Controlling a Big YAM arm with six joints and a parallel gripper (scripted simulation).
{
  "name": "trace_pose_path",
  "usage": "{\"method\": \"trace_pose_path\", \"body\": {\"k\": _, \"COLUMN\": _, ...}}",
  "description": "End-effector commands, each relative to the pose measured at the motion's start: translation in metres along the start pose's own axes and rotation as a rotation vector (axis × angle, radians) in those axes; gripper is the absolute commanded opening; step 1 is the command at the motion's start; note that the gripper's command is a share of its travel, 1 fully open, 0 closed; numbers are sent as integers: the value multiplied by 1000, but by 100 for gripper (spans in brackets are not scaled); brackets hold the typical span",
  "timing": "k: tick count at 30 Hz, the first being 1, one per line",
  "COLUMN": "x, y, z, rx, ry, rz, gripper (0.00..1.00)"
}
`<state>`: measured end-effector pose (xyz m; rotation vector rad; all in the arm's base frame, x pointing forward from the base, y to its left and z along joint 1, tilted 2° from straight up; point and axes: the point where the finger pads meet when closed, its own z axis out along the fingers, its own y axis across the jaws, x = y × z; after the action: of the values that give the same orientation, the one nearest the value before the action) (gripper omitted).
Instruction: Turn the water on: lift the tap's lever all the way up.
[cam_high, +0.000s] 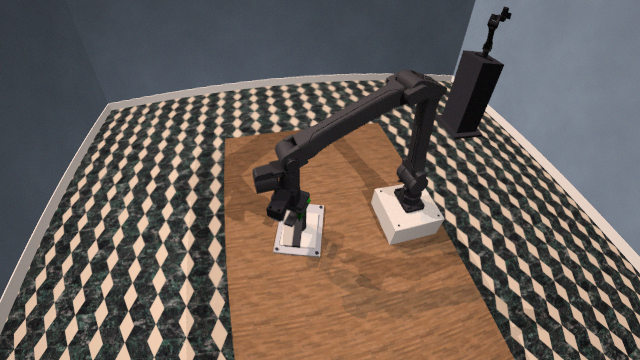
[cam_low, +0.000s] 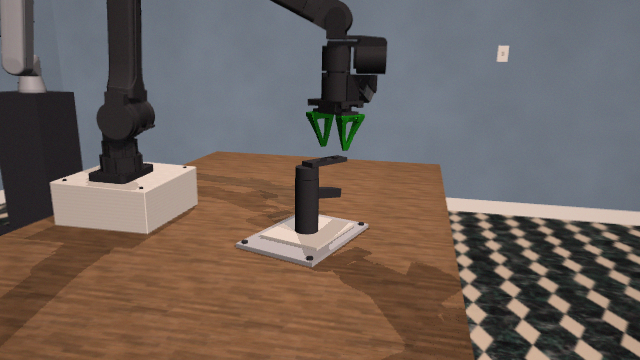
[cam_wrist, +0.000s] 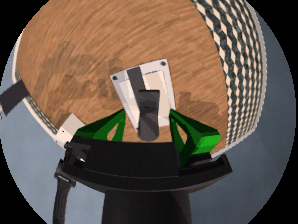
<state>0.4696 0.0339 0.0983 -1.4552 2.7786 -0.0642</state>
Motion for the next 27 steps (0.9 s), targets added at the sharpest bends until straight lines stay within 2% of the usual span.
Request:
{"method": "trace_pose_path", "body": {"k": 1, "x": 3, "y": -8, "z": 12, "rx": -5, "ry": 6, "rz": 7, "gripper": 64}}
{"method": "trace_pose_path", "body": {"k": 27, "x": 1, "y": -10, "z": 14, "rx": -2, "ry": 3, "rz": 8, "gripper": 64}}
